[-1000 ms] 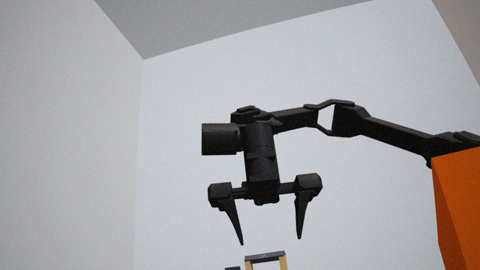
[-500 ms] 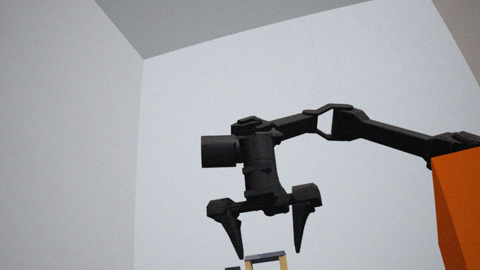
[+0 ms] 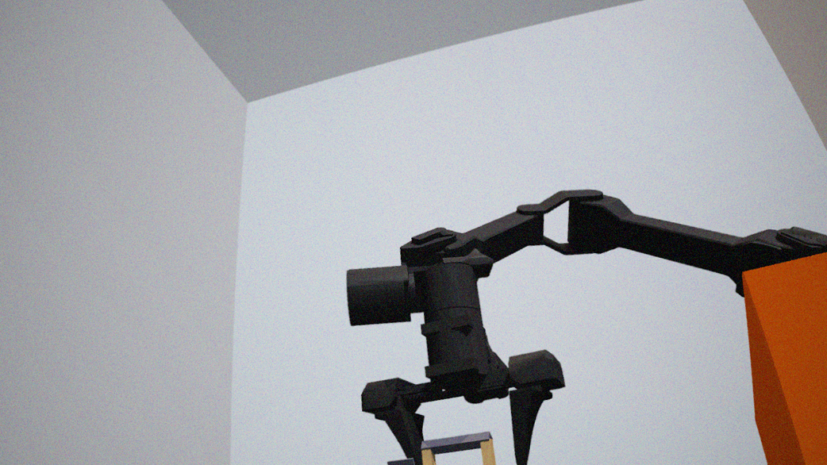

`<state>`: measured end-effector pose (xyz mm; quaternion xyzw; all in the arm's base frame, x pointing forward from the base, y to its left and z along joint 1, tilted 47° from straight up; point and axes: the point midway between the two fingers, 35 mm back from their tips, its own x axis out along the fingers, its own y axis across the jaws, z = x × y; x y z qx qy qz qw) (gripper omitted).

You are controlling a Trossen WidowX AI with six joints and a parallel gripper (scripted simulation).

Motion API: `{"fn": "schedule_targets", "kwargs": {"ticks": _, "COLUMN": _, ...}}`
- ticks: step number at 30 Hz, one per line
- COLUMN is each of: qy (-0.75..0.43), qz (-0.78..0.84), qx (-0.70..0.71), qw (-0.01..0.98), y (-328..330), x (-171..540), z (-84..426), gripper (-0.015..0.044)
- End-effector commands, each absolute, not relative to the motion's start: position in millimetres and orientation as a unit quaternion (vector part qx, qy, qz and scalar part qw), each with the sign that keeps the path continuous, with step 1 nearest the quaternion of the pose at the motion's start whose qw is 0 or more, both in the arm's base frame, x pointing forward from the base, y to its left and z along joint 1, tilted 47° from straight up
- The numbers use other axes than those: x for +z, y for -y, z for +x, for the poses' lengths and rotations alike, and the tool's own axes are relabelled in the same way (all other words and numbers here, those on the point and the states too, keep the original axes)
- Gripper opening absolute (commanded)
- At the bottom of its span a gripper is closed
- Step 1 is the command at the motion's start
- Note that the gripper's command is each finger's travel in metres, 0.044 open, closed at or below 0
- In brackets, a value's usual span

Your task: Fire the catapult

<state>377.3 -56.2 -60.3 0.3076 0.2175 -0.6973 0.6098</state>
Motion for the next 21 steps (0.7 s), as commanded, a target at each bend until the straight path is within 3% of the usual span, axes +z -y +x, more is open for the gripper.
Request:
{"fn": "schedule_targets", "kwargs": {"ticks": 1, "qy": -0.220, "qz": 0.301, "qx": -0.698, "qw": 0.611, "y": 61.4, "x": -65.6, "z": 374.3, "gripper": 0.0440}}
{"fn": "schedule_targets", "kwargs": {"ticks": 21, "qy": -0.219, "qz": 0.300, "qx": -0.699, "qw": 0.611, "y": 85.2, "x": -87.5, "z": 371.1, "gripper": 0.0440}}
